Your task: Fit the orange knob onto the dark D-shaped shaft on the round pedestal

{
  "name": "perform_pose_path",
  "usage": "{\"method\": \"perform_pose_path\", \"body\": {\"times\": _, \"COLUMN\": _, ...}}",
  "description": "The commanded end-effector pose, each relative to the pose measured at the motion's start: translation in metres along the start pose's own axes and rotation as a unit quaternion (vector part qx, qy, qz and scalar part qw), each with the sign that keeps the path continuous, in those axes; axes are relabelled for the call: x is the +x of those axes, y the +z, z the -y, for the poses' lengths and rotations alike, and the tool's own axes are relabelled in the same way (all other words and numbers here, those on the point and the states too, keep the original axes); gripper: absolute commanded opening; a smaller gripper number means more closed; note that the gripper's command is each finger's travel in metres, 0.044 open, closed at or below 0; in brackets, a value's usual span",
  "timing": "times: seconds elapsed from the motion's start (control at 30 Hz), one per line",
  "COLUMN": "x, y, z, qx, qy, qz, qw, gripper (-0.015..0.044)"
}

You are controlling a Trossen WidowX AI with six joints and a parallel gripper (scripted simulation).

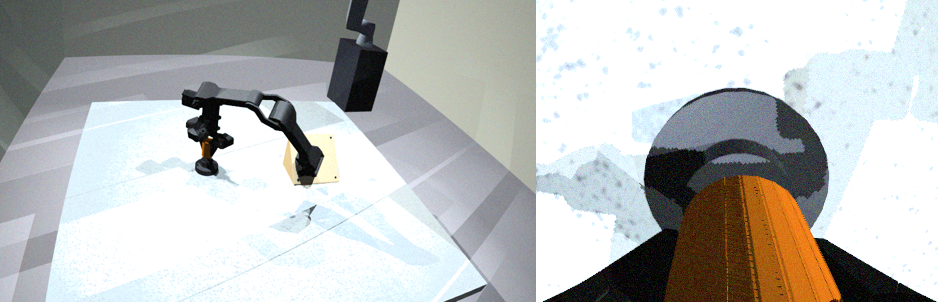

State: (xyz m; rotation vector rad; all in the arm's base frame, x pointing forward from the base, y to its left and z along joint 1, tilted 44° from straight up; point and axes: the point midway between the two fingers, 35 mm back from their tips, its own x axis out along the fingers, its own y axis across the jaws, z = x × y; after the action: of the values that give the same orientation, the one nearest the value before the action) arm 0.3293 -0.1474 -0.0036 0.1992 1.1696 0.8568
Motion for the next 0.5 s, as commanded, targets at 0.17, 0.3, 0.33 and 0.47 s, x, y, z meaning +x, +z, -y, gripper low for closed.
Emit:
{"method": "perform_pose_path", "body": {"times": 0.17, "x": -0.0021, "y": 0.0003, "z": -0.0009, "qx": -0.001, "qy": -0.001, "qz": 0.001, "qw": 1.0, "gripper": 0.0}}
{"method": "perform_pose_path", "body": {"times": 0.3, "x": -0.0033, "y": 0.0016, "z": -0.0009, "qx": -0.001, "qy": -0.001, "qz": 0.001, "qw": 1.0, "gripper": 0.0}}
{"method": "perform_pose_path", "body": {"times": 0.33, "x": -0.0035, "y": 0.0019, "z": -0.0008, "qx": -0.001, "qy": -0.001, "qz": 0.001, "qw": 1.0, "gripper": 0.0}}
{"method": "perform_pose_path", "body": {"times": 0.47, "x": -0.0034, "y": 0.0026, "z": 0.0, "qx": -0.001, "qy": -0.001, "qz": 0.001, "qw": 1.0, "gripper": 0.0}}
